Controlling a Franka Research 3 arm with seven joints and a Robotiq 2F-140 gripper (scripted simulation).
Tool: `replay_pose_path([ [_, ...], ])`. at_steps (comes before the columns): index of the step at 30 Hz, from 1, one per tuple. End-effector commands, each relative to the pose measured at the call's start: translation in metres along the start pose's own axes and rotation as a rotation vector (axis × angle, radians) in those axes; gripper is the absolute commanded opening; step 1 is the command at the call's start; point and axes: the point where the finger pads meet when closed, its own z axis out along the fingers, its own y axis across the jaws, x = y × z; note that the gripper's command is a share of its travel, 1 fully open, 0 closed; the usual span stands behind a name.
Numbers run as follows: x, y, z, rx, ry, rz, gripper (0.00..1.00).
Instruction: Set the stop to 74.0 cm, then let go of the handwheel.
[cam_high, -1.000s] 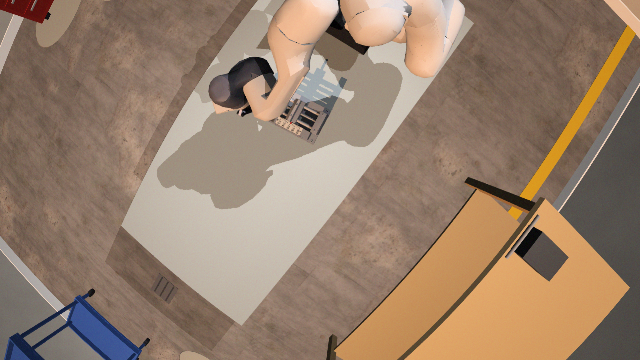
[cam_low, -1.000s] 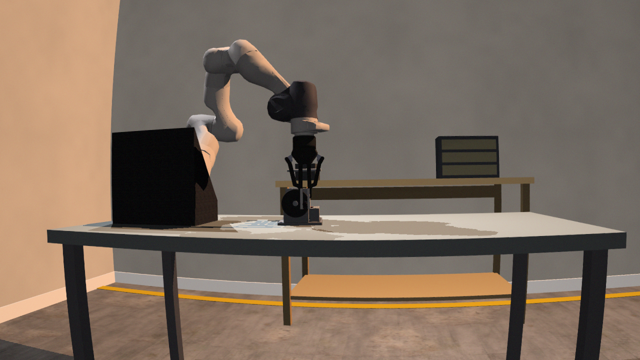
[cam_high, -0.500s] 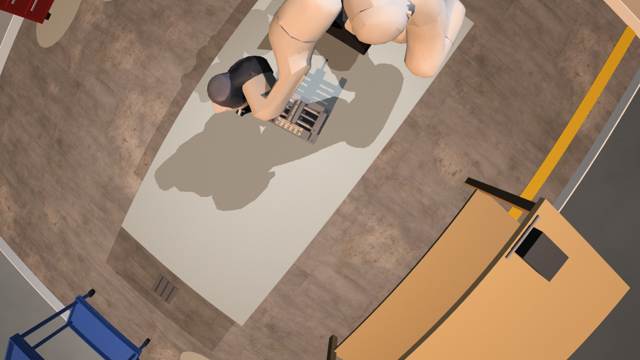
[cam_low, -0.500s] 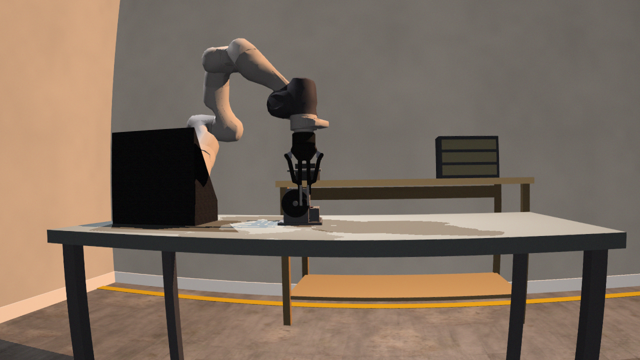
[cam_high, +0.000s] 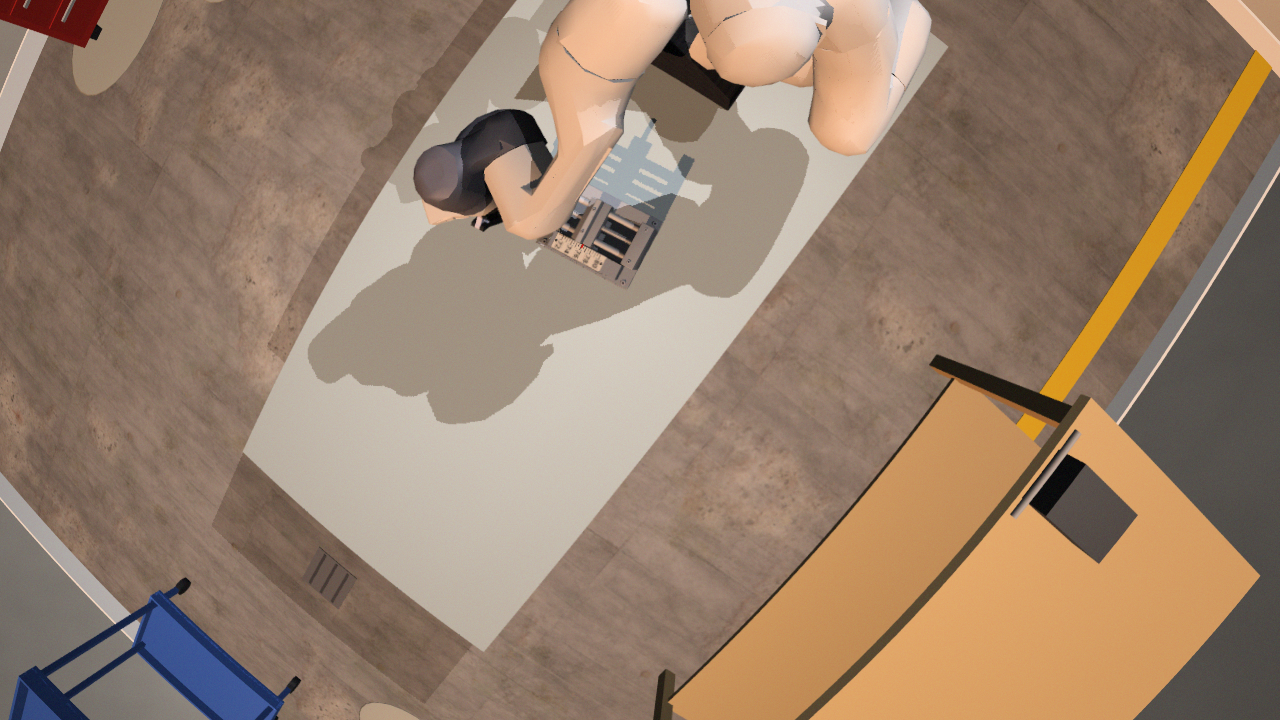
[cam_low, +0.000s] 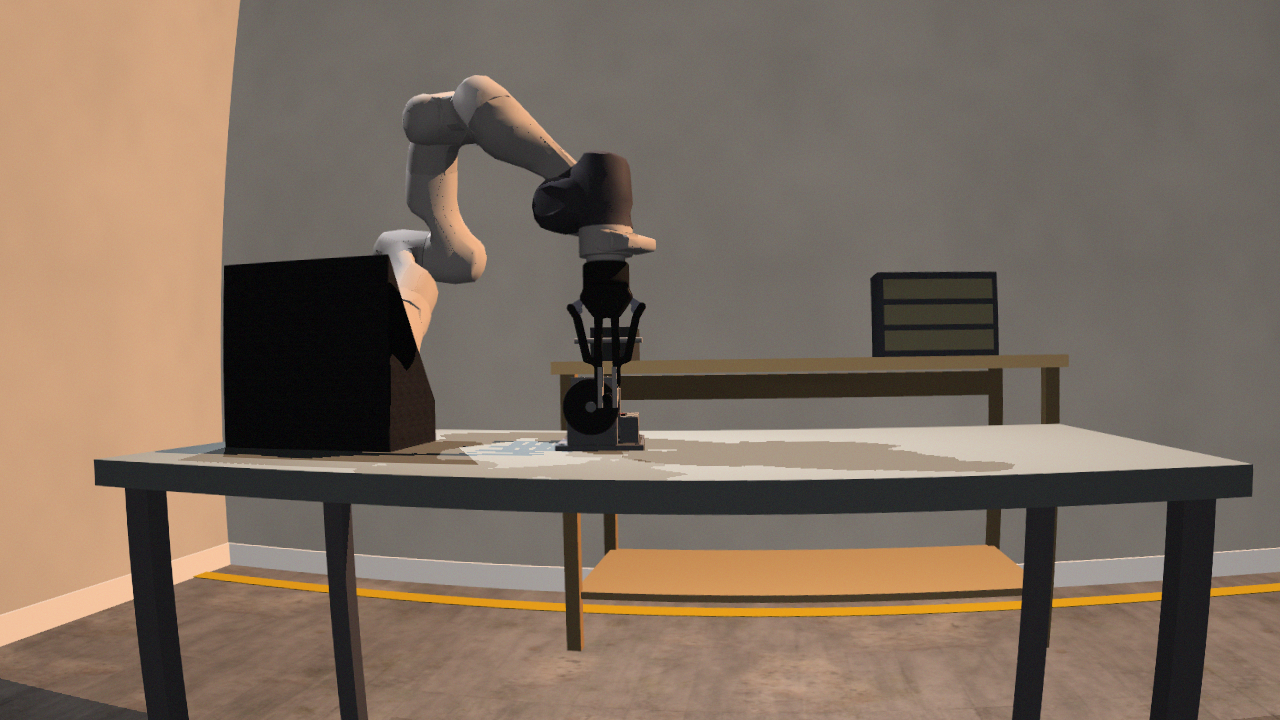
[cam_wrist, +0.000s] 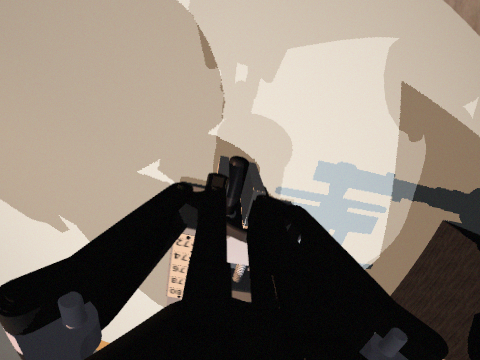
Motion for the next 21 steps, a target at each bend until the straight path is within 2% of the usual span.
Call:
replay_pose_path([
  [1, 0.0000, 0.0028, -0.0028, -0.003, -0.002, -0.002, 0.04],
  [21, 0.0000, 0.0040, -0.0045, -0.003, -0.002, -0.002, 0.04],
])
